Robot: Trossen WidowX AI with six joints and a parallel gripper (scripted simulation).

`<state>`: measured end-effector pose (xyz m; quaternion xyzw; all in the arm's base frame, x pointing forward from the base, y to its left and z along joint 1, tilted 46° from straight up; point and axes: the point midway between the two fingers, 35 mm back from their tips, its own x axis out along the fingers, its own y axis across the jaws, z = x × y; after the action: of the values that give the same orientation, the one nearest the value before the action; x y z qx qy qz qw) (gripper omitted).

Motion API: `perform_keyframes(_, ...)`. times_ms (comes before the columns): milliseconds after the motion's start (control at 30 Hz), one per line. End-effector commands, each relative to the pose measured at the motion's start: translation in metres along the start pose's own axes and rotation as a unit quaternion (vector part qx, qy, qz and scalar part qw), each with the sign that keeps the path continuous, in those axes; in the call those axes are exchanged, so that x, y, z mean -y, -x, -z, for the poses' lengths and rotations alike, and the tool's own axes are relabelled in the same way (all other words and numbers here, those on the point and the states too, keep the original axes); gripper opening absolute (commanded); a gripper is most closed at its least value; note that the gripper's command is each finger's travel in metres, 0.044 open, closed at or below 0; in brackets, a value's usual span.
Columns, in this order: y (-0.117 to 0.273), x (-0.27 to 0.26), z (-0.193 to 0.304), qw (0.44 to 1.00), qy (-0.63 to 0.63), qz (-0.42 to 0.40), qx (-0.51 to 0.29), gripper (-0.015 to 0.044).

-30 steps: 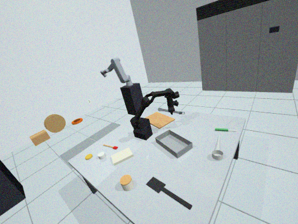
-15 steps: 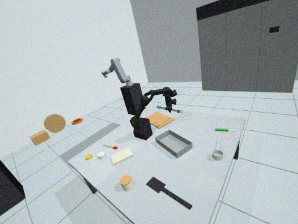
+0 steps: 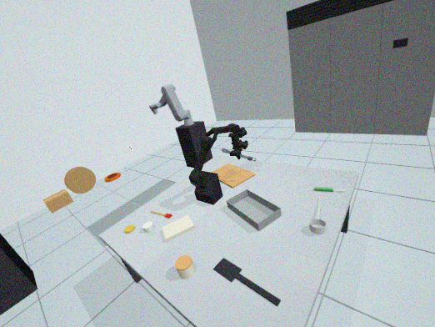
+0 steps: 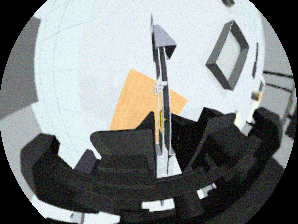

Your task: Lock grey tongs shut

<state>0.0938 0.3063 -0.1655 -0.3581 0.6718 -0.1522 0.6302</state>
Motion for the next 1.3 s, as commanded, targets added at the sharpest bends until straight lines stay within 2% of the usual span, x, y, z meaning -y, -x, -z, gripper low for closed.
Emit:
perform_keyframes(0, 0.0, -0.013, 0.024, 1.0, -0.029, -0.001, -0.002, -0.015)
perform_keyframes(500, -0.014, -0.049, 0.125, 0.989, -0.148, 0.011, -0.006, -0.015)
perform_keyframes(833, -0.015, -0.049, 0.129, 0.988, -0.153, 0.013, -0.009, -0.015)
perform_keyframes(967, -0.02, -0.047, 0.128, 0.987, -0.151, 0.019, -0.054, -0.015)
perform_keyframes(1267, -0.032, -0.04, 0.122, 0.961, -0.143, 0.018, -0.235, -0.015)
